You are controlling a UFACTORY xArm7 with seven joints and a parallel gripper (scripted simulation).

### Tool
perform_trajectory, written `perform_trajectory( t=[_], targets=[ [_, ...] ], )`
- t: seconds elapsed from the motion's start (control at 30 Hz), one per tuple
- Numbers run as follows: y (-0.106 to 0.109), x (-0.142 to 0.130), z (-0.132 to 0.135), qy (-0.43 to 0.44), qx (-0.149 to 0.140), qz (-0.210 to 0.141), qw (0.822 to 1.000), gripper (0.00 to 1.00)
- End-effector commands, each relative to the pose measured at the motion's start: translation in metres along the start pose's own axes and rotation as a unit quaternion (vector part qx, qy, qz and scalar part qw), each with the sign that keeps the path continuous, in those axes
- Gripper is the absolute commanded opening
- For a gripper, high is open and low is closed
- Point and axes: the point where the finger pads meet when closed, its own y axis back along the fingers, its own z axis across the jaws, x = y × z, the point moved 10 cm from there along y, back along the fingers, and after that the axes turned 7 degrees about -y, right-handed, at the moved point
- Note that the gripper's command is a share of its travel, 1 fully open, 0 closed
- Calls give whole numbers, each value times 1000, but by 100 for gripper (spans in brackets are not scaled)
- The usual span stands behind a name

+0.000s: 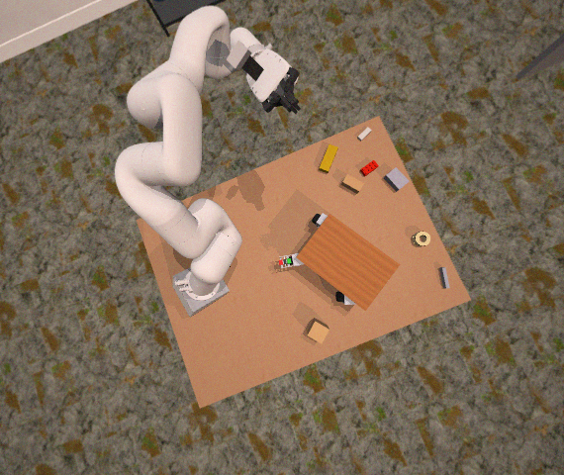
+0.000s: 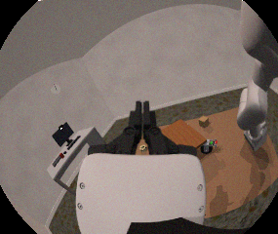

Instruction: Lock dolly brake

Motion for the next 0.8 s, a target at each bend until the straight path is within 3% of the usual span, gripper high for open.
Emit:
perform_trajectory(
  t=[0.0,0.2,0.27,0.77],
  targets=[
    [-2,4,0,-3,0,-1,1000,0],
    [-2,4,0,-3,0,-1,1000,0],
    [-49,45,8,-28,-37,-5,999,0],
    [-49,45,8,-28,-37,-5,999,0]
  ],
)
